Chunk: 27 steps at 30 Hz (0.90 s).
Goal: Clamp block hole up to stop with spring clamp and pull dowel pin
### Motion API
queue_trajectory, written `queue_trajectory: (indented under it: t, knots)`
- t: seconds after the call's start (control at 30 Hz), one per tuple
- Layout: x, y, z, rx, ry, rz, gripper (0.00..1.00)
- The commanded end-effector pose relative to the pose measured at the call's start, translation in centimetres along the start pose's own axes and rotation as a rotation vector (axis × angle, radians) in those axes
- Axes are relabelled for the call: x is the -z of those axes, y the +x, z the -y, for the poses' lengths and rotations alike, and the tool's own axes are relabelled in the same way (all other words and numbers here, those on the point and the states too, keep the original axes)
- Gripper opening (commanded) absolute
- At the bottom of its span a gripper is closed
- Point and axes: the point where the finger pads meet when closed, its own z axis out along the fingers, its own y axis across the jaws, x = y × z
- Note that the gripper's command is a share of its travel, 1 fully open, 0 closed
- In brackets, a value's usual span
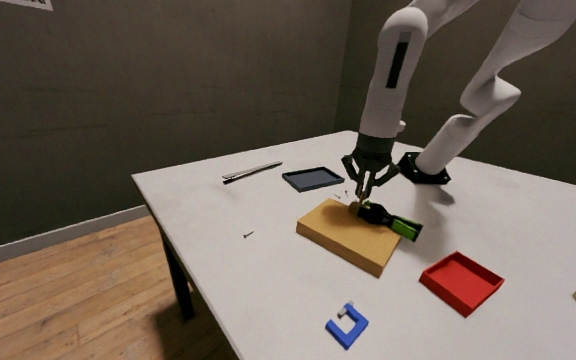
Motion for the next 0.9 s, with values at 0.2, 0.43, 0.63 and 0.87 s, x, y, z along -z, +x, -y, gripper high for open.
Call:
queue_trajectory:
  t: [0.2,0.43,0.63,0.87]
  knots:
    - [0.29,-0.28,0.11,-0.001,0.003,0.005,0.1]
    - [0.29,-0.28,0.11,-0.002,0.003,0.005,0.1]
    - [0.29,-0.28,0.11,-0.004,0.003,0.005,0.1]
    - [0.3,-0.28,0.11,-0.009,0.003,0.005,0.1]
